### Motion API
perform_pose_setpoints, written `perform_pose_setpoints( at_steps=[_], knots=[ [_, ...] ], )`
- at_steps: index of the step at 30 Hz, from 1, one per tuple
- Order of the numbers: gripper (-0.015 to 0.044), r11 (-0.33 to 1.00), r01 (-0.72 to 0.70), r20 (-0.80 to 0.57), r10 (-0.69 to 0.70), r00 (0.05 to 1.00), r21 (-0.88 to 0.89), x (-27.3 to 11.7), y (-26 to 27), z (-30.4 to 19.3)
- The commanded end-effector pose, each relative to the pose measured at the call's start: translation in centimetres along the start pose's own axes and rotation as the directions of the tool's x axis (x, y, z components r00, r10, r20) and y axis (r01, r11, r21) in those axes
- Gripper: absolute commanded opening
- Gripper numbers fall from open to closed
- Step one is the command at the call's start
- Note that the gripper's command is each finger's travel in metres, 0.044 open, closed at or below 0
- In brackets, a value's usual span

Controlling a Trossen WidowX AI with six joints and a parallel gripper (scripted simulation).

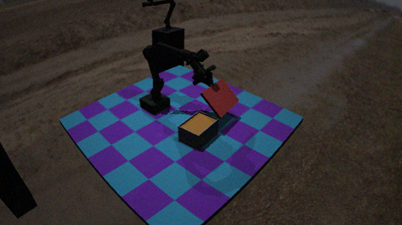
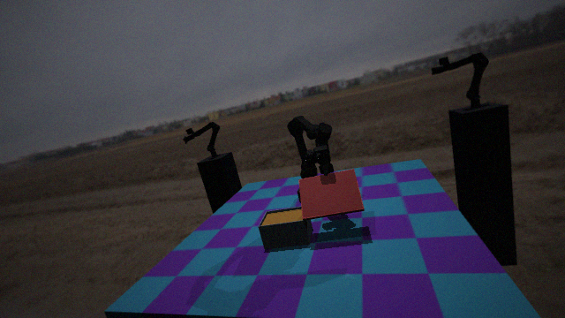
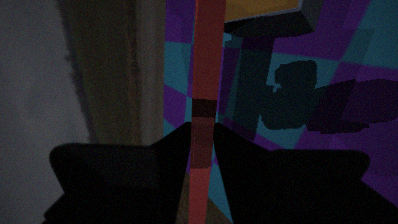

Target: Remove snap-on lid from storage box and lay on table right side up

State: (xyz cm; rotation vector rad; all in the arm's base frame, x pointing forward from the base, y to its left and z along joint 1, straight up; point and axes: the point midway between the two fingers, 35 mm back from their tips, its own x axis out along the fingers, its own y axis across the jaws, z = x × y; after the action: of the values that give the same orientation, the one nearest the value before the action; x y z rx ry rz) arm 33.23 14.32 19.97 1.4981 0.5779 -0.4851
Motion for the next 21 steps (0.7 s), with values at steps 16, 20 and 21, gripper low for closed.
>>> perform_pose_setpoints(
  at_steps=[16,20,21],
  knots=[
    [0.0,1.0,-0.009,0.0,0.009,1.0,0.01,-0.4,0.1,-3.8],
    [0.0,1.0,-0.009,0.0,0.009,1.0,0.011,-0.5,0.1,-4.6],
    [0.0,1.0,-0.009,0.0,0.009,1.0,0.011,-0.5,0.1,-4.8]
  ],
)
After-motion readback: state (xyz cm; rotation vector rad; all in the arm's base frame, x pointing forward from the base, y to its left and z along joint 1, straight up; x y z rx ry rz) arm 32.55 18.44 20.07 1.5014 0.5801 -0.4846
